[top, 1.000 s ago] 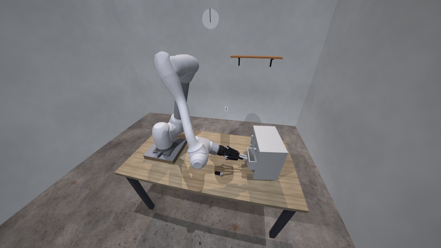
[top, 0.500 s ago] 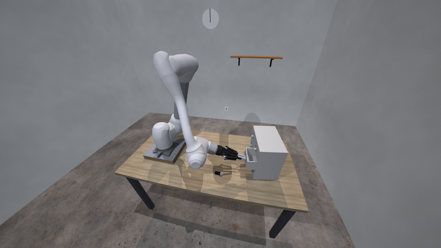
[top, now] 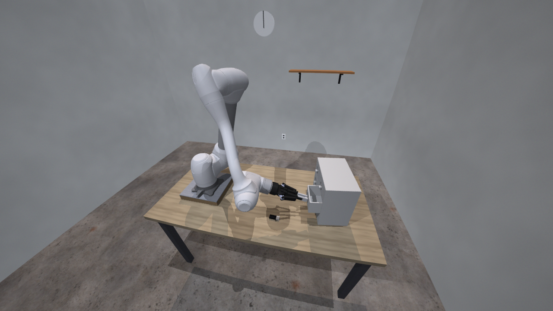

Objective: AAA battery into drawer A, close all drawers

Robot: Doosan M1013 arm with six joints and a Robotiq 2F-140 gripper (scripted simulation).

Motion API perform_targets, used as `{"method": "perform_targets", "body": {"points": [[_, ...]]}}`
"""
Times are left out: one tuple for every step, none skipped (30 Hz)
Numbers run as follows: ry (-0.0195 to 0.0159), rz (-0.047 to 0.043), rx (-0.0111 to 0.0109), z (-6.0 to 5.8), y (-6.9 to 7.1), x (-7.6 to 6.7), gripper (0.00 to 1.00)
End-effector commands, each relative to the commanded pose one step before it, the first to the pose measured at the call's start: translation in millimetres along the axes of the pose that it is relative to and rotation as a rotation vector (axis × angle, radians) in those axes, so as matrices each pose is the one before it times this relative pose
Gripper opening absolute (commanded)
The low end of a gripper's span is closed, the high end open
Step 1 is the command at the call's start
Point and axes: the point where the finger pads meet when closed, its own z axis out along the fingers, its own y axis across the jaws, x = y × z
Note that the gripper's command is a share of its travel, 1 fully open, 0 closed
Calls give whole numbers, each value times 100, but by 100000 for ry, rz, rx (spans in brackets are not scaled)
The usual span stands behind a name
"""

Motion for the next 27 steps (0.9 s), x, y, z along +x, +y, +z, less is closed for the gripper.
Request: {"method": "perform_targets", "body": {"points": [[16, 0, -2, -9, 1, 9, 8], [0, 0, 0, 0, 0, 0, 8], [0, 0, 0, 0, 0, 0, 8], [0, 0, 0, 0, 0, 0, 8], [0, 0, 0, 0, 0, 0, 8], [0, 0, 0, 0, 0, 0, 8], [0, 0, 0, 0, 0, 0, 8], [0, 0, 0, 0, 0, 0, 8], [0, 0, 0, 0, 0, 0, 8], [0, 0, 0, 0, 0, 0, 8], [0, 0, 0, 0, 0, 0, 8], [0, 0, 0, 0, 0, 0, 8], [0, 0, 0, 0, 0, 0, 10], [0, 0, 0, 0, 0, 0, 10], [0, 0, 0, 0, 0, 0, 13], [0, 0, 0, 0, 0, 0, 13], [0, 0, 0, 0, 0, 0, 15], [0, 0, 0, 0, 0, 0, 15], [0, 0, 0, 0, 0, 0, 18], [0, 0, 0, 0, 0, 0, 18], [0, 0, 0, 0, 0, 0, 18], [0, 0, 0, 0, 0, 0, 18], [0, 0, 0, 0, 0, 0, 20], [0, 0, 0, 0, 0, 0, 20], [0, 0, 0, 0, 0, 0, 20], [0, 0, 0, 0, 0, 0, 20], [0, 0, 0, 0, 0, 0, 20]]}}
